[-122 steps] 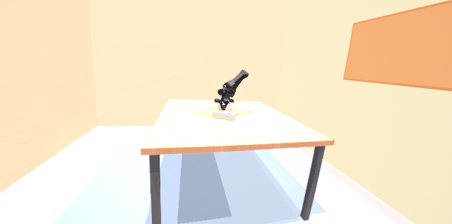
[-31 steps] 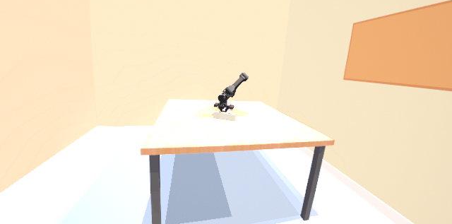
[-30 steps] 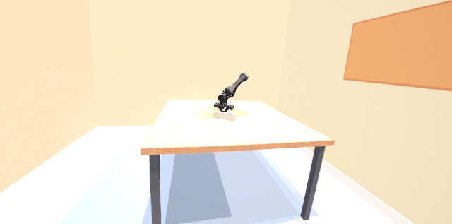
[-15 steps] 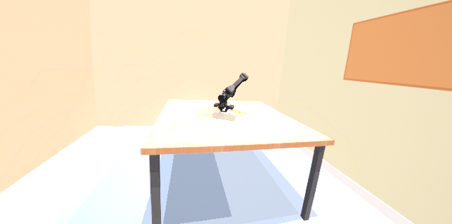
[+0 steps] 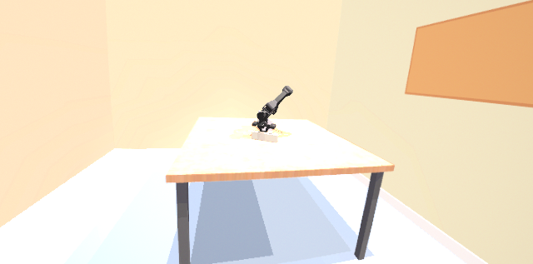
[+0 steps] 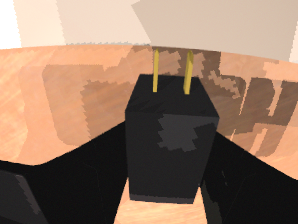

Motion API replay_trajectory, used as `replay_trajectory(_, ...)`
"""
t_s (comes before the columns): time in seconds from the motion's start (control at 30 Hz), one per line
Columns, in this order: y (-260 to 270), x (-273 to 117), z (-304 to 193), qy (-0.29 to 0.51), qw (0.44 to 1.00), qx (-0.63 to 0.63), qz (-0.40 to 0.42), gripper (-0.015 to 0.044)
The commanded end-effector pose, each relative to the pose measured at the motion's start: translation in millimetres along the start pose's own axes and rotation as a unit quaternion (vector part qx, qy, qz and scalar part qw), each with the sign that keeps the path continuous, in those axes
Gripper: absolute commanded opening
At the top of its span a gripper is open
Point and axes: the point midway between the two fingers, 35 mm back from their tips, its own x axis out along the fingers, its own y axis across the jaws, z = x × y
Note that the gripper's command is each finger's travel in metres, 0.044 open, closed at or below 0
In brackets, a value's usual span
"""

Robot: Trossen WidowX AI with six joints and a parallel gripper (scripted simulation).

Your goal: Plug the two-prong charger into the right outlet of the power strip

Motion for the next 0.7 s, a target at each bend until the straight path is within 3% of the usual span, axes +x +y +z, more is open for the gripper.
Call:
replay_trajectory(0.0,1.1,-0.6,1.6,0.000,1.000,0.003,0.002,0.0000)
replay_trajectory(0.67,0.9,-0.7,3.7,-0.001,1.000,0.003,0.002,0.0000)
